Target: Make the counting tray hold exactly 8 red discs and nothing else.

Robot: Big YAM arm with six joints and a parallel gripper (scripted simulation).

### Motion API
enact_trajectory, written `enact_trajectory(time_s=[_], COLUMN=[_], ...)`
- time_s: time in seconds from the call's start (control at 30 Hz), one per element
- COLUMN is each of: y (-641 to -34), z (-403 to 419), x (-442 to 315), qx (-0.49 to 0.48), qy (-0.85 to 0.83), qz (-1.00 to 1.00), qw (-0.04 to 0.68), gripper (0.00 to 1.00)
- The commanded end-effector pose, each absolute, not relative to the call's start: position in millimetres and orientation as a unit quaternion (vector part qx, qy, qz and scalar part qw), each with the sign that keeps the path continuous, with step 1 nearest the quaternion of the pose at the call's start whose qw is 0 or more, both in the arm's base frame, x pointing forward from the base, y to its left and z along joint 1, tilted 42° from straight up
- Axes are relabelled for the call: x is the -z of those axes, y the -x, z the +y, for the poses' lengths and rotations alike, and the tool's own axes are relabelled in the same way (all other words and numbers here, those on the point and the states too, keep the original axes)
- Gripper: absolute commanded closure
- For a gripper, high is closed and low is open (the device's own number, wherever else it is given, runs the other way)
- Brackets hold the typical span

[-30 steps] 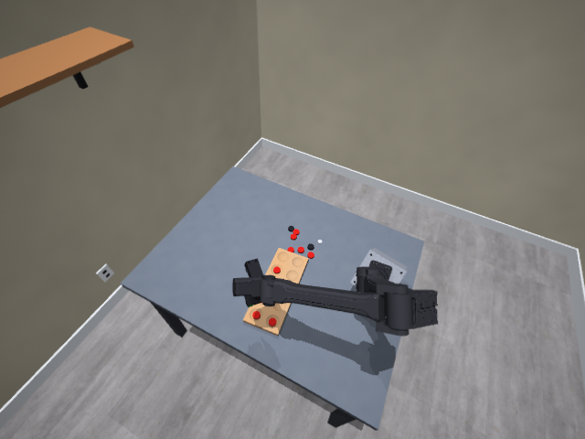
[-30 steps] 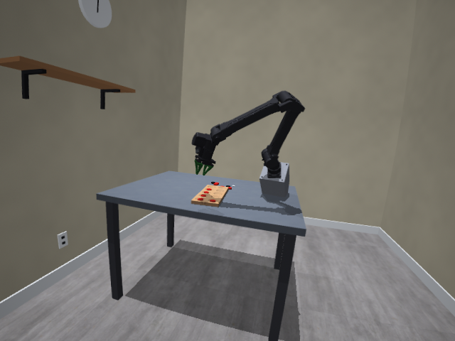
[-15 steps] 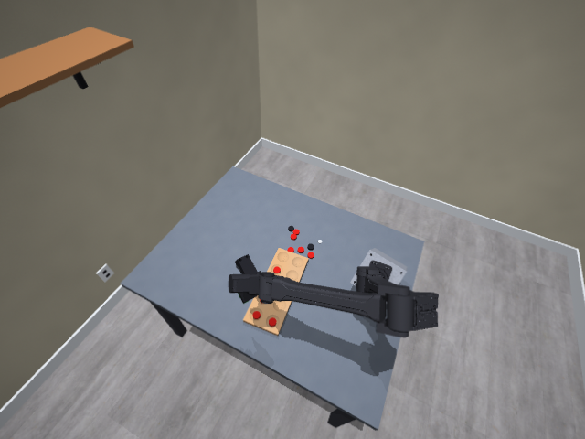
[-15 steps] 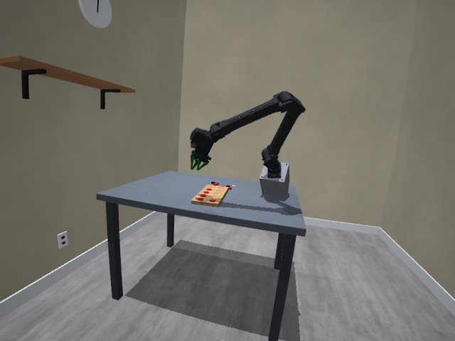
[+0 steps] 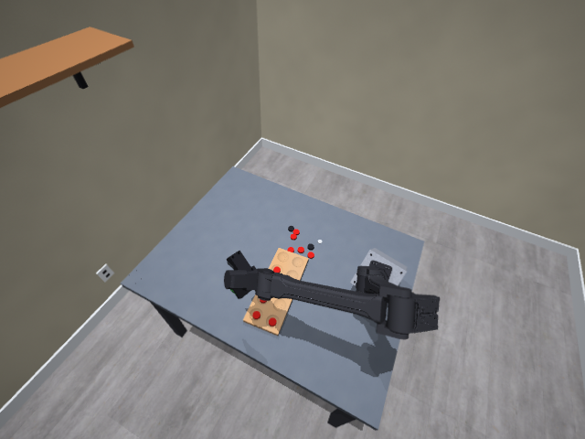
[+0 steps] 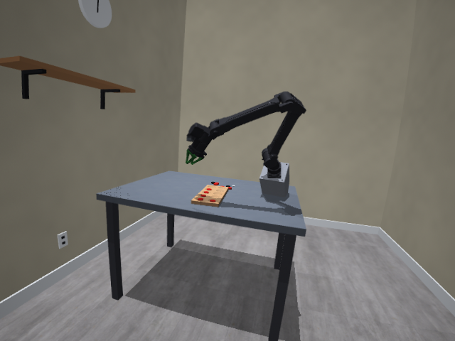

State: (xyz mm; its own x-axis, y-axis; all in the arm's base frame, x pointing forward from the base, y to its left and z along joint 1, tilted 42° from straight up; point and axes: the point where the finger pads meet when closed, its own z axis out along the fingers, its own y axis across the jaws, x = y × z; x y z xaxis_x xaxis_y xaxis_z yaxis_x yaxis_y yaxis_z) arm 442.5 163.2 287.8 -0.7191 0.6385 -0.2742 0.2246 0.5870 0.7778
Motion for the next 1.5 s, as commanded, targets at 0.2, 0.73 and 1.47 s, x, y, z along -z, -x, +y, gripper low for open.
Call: enact_trajectory(time_s=[0.2, 0.73, 1.47], y=[-467, -470, -487], z=[148, 147, 125], x=[-338, -341, -357], qx=[-0.374, -0.357, -0.31], qy=[-0.21, -0.181, -0.135], qz=[0.83, 0.831, 0.821], qw=[0.357, 0.387, 0.46], gripper=[0.54, 0.54, 0.54])
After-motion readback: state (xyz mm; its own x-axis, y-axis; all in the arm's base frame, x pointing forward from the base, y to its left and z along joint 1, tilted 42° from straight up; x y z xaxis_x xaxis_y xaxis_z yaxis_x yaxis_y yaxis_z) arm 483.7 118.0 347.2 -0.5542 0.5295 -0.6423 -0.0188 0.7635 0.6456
